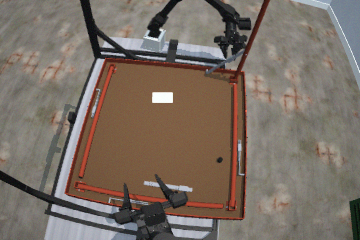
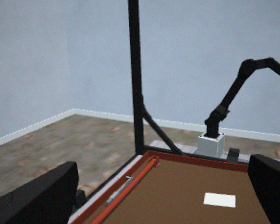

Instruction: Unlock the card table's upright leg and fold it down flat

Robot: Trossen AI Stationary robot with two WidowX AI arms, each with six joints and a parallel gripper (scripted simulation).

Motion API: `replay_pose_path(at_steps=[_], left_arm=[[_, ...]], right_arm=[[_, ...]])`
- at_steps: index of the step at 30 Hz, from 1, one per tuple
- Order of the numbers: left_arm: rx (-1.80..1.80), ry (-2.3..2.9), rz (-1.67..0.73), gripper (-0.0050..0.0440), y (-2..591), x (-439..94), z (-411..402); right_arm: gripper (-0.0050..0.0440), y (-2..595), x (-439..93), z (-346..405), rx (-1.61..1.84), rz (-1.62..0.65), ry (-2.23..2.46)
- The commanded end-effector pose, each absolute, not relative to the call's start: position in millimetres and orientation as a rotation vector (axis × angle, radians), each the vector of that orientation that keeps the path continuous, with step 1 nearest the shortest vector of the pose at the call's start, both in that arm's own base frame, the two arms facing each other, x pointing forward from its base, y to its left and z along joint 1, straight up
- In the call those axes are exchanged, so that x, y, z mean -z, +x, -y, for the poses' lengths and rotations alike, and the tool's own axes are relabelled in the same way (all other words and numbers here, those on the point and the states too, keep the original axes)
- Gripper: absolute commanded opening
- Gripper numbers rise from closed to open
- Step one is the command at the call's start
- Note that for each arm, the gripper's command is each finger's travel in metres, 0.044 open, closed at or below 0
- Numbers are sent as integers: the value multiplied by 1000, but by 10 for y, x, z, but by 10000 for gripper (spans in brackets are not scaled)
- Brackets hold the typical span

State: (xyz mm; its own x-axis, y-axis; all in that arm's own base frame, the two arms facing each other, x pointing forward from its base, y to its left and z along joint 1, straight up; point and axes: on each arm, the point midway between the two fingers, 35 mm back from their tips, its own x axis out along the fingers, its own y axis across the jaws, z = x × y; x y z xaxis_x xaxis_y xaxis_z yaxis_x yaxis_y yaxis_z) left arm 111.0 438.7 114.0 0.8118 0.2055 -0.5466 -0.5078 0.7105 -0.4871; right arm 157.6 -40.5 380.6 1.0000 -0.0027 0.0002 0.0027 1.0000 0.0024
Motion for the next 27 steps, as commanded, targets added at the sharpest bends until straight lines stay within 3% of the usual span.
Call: replay_pose_path(at_steps=[1,24,27], left_arm=[[-403,-691,-473,290,1186,-1070,-4400],[-376,-730,-431,290,1426,-925,-4468],[-376,-730,-431,218,1426,-925,-4468]], right_arm=[[400,1575,-3809,400,0,0,0],[400,1575,-3809,400,0,0,0],[400,1575,-3809,400,0,0,0]])
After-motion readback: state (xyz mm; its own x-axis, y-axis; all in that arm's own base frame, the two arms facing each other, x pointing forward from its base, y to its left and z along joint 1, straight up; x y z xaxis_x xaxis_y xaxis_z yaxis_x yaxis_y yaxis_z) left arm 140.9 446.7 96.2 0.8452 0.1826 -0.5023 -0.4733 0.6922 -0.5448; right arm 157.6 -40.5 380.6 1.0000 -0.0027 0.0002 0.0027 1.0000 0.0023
